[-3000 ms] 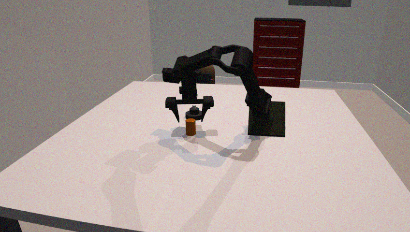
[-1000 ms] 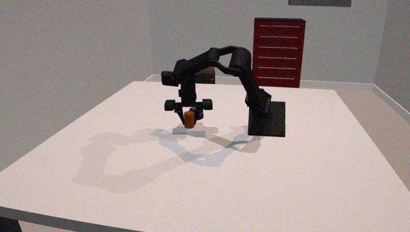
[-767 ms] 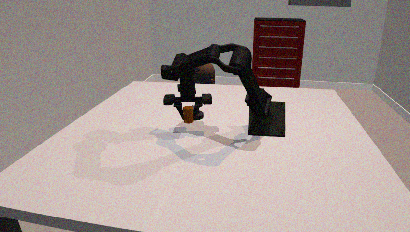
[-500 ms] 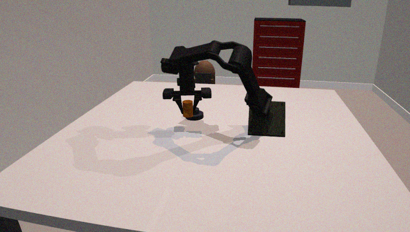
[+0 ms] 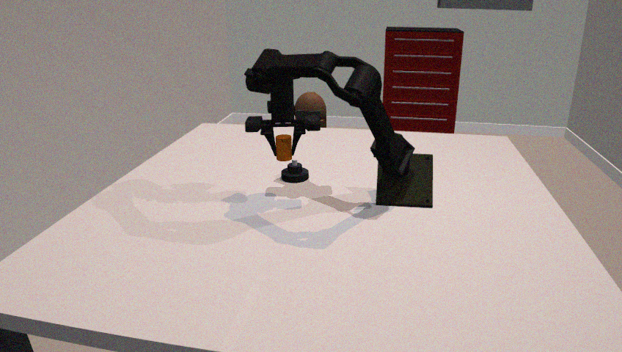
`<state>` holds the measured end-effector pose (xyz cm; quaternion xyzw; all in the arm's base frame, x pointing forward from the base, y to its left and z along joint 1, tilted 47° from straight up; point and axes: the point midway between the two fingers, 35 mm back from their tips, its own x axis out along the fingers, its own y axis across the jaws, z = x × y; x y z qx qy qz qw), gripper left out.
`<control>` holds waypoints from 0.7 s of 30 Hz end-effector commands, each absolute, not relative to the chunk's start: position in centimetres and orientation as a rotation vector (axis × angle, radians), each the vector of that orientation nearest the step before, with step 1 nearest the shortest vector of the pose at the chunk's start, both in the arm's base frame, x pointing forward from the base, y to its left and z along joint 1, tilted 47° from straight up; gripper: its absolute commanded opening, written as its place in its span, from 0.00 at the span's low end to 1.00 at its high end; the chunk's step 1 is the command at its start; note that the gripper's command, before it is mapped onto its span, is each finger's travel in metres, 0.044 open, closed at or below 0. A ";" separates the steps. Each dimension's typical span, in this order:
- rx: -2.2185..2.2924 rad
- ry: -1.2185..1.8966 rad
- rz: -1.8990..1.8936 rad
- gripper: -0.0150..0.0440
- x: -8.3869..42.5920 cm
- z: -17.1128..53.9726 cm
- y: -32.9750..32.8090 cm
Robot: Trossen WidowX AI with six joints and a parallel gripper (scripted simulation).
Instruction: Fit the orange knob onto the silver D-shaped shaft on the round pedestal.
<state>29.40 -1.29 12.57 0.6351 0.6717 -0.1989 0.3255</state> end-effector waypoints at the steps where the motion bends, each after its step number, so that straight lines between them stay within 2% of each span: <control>1: 1.664 1.758 -0.520 0.25 29.4 13.4 -2.3; 21: 1.660 1.755 -0.527 0.25 30.5 9.3 -4.8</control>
